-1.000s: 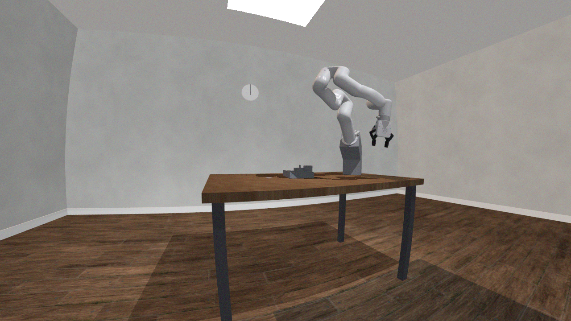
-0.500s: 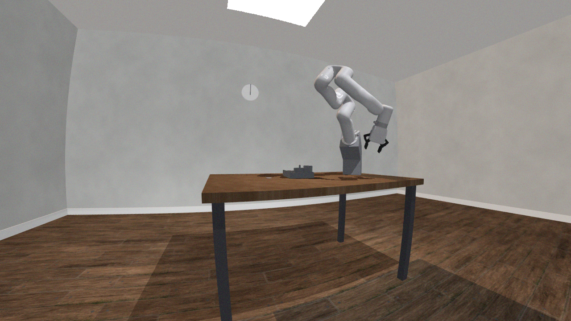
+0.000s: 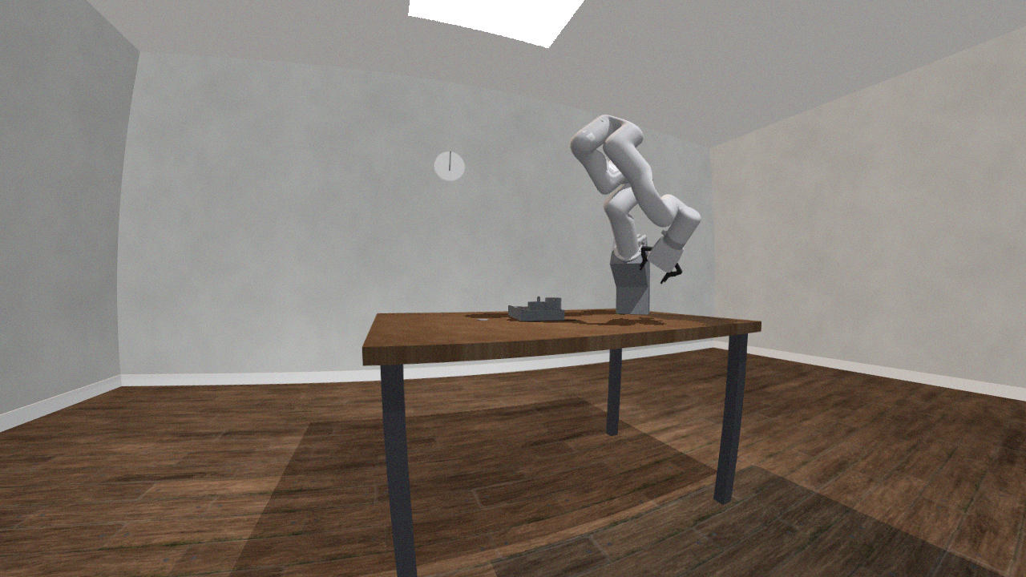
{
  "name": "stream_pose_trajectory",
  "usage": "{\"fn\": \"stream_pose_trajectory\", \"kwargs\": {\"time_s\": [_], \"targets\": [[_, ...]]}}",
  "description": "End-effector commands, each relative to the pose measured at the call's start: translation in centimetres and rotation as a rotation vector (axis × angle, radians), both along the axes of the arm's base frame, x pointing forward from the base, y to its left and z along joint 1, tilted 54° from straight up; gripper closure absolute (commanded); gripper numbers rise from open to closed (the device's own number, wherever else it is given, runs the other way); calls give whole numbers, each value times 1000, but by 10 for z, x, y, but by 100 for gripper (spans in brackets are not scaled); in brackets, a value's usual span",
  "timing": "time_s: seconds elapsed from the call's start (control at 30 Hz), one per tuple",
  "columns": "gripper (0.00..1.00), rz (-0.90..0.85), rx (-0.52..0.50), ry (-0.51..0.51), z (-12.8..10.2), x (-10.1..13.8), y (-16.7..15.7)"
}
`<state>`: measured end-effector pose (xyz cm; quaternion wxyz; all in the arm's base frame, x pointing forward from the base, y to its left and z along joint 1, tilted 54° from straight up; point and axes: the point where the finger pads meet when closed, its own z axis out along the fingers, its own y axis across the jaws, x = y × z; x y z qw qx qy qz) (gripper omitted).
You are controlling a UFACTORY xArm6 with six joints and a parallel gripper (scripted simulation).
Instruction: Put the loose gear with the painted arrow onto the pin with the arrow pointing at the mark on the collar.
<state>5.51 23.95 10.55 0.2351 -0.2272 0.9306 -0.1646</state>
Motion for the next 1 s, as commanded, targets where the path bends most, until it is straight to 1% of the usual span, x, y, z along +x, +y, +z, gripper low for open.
{"fn": "stream_pose_trajectory", "kwargs": {"time_s": [0.0,0.03,0.13,0.2,0.27,0.5,0.7,0.77,0.83,0.97], "targets": [[0,-260,-27,97,-14,14,-20],[0,-277,-29,104,-14,14,-20],[0,-423,-32,150,-22,18,-30],[0,-423,-32,150,-22,18,-30],[0,-577,-35,202,-26,20,-36],[0,-857,-25,291,-35,24,-45],[0,-1107,-11,373,-39,27,-46],[0,-1107,-11,373,-39,27,-46],[0,-1253,3,420,-42,30,-46],[0,-1413,26,468,-44,38,-42]]}}
